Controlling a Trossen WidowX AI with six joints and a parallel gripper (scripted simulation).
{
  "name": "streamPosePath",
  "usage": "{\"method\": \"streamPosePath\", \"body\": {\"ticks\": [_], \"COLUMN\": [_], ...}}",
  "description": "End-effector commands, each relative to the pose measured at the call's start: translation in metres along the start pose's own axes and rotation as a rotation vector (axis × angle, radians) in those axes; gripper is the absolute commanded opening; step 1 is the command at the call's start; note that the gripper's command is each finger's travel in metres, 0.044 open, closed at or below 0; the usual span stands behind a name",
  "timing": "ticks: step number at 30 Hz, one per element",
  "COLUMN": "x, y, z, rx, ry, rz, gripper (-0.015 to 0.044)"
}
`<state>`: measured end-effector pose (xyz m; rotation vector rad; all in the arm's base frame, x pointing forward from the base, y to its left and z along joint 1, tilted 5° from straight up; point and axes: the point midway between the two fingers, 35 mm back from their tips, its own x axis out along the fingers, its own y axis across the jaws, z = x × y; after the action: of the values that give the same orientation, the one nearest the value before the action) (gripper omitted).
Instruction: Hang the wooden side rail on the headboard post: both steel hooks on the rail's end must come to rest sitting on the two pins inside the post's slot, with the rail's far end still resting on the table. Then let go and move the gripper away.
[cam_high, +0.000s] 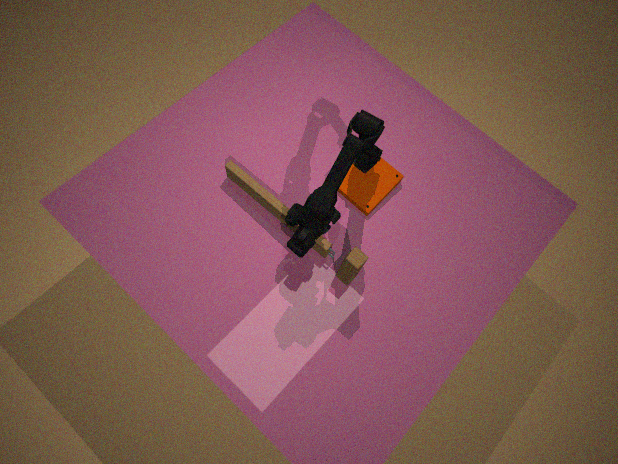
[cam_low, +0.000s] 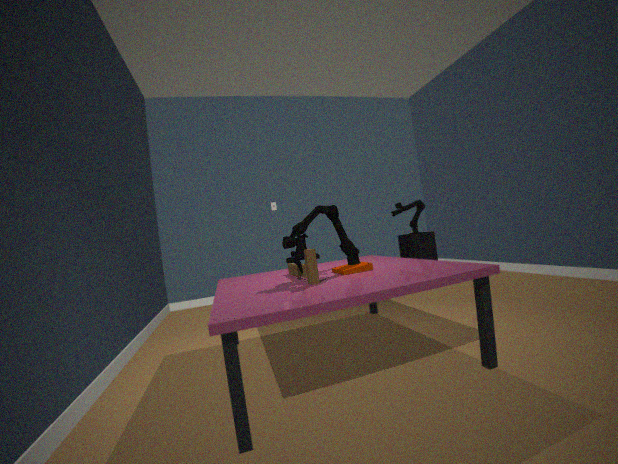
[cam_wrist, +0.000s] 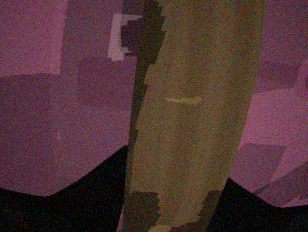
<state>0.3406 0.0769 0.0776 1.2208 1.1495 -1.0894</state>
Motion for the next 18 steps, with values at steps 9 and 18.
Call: {"method": "streamPosePath", "body": {"ticks": [9,18], "x": [-0.0022,-0.0018], "y": [0.0022,0.0016], "z": [-0.0021,-0.0031], "rx": [0.003,0.003], "ry": [0.002,0.002], "rz": [0.004,0.004], "gripper": [0.0000,0.0000]}}
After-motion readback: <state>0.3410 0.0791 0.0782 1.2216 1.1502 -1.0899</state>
